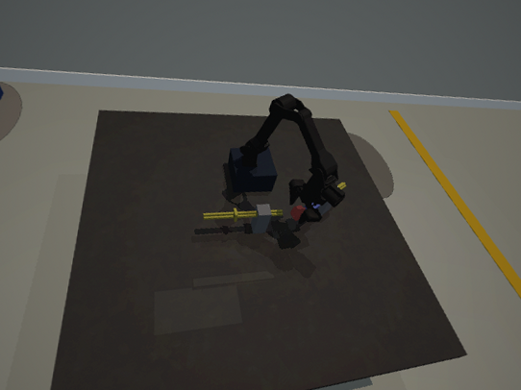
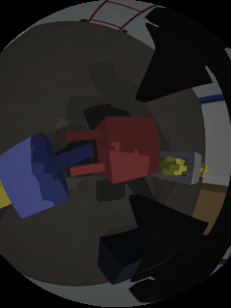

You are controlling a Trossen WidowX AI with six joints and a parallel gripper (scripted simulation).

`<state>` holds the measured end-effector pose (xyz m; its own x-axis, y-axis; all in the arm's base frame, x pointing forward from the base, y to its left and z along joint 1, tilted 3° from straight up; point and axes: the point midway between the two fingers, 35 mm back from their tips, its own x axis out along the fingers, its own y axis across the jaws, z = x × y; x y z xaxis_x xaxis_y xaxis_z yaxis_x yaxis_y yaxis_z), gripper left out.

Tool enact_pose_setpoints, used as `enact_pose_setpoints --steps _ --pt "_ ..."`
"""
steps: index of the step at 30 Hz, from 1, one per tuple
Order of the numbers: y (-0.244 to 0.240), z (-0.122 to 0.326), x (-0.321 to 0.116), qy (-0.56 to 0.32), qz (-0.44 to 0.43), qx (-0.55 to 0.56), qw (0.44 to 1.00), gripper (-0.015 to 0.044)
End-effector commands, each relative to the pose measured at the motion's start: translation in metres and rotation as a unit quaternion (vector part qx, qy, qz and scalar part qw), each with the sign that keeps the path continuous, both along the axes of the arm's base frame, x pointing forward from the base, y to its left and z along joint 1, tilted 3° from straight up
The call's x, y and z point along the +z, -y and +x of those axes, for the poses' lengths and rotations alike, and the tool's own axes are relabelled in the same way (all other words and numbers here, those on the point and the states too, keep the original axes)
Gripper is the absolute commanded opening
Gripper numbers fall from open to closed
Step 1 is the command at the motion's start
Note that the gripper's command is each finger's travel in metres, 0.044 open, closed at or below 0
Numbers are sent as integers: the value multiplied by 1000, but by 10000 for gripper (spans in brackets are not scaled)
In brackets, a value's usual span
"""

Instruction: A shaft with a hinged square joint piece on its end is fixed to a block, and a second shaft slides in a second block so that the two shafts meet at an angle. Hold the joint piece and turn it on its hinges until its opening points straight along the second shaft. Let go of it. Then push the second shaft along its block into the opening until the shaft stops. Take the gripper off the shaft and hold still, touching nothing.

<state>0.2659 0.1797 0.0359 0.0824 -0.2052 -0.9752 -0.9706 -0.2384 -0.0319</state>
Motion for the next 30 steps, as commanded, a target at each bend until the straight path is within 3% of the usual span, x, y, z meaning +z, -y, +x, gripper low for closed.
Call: enact_pose_setpoints --steps 1,15,30 --pt "-3 3 14 14 19 -66 998 440" --pt "-5 6 49 40 56 -298 952 440" --pt "-3 6 89 58 84 -528 843 440"
